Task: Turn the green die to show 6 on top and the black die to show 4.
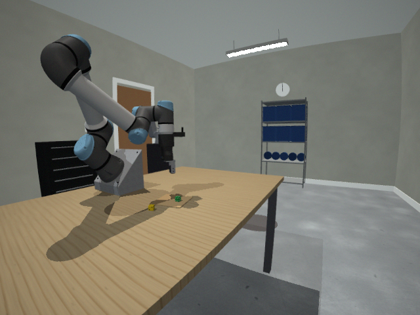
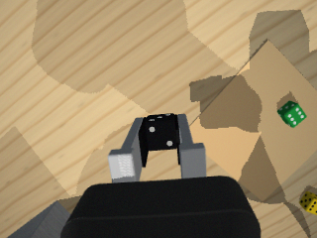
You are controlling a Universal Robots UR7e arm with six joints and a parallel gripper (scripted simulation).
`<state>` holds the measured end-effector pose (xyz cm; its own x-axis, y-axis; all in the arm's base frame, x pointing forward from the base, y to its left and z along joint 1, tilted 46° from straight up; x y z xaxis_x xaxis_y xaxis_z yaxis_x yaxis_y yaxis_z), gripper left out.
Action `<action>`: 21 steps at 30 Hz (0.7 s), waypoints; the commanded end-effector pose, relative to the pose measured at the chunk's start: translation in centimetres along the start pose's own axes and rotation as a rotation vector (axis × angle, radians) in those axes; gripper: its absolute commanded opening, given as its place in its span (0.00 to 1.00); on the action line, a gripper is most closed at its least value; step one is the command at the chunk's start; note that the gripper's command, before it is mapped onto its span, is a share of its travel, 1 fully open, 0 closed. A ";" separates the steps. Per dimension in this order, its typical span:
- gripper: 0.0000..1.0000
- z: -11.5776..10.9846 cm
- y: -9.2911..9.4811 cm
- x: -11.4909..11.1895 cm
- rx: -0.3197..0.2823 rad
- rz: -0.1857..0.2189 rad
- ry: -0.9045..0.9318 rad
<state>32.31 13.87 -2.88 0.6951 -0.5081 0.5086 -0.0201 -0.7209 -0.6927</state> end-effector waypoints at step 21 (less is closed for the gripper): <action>0.40 3.0 0.1 1.4 0.001 0.000 0.604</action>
<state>34.85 14.39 -3.61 0.2785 -0.6696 0.6886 -0.0200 -0.7208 -0.6928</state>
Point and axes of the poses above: the point where the finger pads meet when closed, its own y axis out along the fingers, its own x axis across the jaws, z = x × y, the point moved 7 cm from there along -y, back along the fingers, and after that the axes turned 12 degrees about y, right-handed, at the moved point
